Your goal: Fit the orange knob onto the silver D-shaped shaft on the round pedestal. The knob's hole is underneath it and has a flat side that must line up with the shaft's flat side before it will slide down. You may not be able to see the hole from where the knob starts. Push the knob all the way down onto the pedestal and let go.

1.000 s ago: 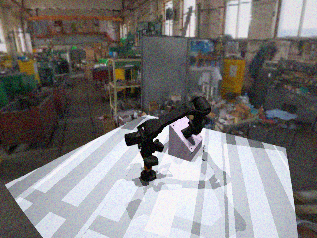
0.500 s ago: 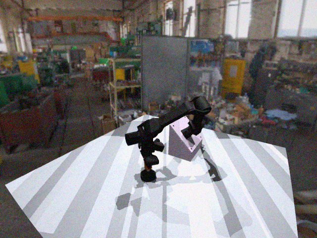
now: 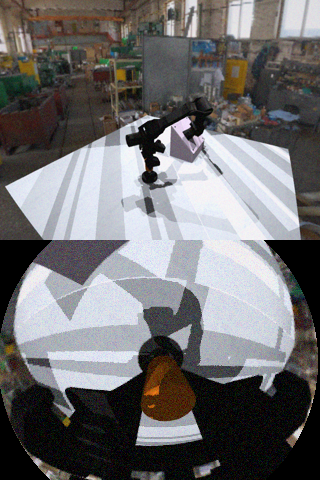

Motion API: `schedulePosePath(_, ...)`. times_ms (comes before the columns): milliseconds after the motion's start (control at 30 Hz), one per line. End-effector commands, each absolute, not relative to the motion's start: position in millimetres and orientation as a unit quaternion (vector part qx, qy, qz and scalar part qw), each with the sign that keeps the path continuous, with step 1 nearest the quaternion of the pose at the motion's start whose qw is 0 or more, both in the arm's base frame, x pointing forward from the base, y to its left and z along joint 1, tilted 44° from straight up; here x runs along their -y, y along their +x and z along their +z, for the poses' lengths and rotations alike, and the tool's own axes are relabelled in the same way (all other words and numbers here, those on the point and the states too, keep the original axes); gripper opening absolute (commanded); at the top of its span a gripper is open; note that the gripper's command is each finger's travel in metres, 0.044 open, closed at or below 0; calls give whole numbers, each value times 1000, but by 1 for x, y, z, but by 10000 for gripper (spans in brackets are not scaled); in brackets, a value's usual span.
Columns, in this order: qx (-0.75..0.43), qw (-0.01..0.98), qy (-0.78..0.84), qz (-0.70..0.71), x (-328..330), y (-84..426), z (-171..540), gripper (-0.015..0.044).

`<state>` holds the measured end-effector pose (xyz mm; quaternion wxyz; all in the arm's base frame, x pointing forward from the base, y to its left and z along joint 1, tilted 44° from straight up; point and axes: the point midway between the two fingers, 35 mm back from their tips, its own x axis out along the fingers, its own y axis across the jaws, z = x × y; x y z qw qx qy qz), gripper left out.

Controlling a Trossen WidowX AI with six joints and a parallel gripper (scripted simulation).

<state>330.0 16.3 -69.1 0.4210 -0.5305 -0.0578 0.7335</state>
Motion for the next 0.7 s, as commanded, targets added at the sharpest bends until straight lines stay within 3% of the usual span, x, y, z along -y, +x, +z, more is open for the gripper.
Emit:
schedulePosePath(0,59,421,-534,731,-16,334,-67,0)
schedulePosePath(667,58,421,-534,731,-16,328,-69,0)
